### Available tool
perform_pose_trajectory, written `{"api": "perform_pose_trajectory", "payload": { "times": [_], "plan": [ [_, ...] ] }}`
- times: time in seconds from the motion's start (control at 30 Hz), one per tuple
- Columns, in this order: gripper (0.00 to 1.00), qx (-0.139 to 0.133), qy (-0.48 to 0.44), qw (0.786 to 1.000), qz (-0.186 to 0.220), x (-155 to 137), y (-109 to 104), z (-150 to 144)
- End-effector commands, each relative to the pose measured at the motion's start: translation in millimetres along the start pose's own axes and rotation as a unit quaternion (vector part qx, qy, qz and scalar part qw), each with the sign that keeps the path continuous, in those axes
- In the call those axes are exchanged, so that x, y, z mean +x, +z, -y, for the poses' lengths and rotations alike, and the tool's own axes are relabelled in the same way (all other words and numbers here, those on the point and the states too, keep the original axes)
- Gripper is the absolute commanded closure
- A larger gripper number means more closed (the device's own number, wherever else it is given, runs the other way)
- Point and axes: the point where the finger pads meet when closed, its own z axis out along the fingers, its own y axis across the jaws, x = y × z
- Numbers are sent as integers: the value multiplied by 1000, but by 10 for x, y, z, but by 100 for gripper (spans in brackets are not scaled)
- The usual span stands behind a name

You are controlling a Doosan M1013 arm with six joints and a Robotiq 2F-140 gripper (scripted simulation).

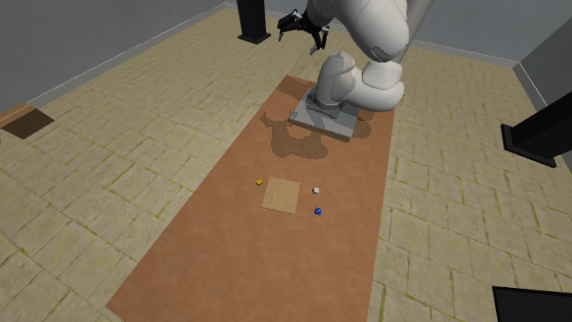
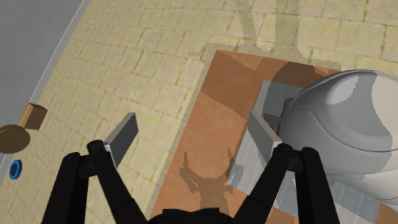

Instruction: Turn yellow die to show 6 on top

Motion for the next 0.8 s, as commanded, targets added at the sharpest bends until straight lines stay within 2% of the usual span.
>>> {"api": "perform_pose_trajectory", "payload": {
  "times": [0.0, 0.6, 0.7, 0.77],
  "plan": [
    [0, 0, 0, 1000, 0, 0, 0, 0],
    [0, -1, 0, 1000, 2, -23, -8, 5],
    [0, -12, -1, 1000, 22, -294, -103, 64],
    [0, -30, 0, 998, 52, -706, -243, 143]
  ]
}}
